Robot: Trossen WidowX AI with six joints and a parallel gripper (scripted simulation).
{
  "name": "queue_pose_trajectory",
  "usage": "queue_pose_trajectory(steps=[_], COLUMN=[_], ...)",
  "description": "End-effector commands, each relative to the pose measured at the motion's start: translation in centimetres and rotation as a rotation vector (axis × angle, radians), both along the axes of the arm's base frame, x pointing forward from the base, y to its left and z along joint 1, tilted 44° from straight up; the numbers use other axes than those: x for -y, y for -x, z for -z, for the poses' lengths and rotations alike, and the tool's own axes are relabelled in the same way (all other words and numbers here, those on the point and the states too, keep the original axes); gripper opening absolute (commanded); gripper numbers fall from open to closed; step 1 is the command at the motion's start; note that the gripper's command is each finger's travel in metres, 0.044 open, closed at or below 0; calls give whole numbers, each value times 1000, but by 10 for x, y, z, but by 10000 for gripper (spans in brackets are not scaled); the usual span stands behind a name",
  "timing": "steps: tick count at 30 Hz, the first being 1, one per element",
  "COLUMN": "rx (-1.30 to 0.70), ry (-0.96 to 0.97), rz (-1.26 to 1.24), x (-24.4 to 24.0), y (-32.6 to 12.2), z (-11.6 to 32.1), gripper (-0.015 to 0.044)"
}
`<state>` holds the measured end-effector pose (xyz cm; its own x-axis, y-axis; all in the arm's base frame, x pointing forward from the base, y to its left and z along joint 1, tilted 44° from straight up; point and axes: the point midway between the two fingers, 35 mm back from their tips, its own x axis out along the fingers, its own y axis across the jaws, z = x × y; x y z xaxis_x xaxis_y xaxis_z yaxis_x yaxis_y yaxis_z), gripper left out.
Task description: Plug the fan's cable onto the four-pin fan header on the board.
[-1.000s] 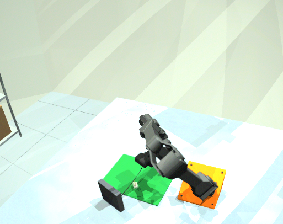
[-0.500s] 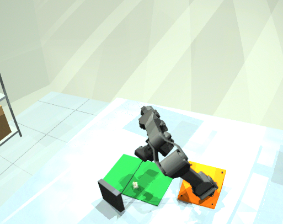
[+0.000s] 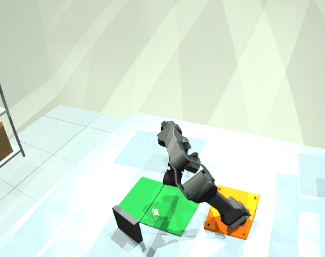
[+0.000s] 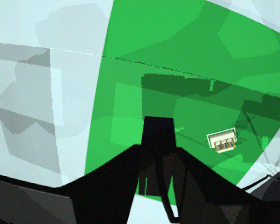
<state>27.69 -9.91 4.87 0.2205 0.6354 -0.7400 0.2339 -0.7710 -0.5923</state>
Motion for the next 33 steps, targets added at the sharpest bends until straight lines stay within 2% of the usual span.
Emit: queue_pose_trajectory(steps=[1,33], rx=[62,710], ry=[26,171], rz=[-96,-972], x=[1,-2], y=[0,2], z=[1,-2], gripper=[0,0])
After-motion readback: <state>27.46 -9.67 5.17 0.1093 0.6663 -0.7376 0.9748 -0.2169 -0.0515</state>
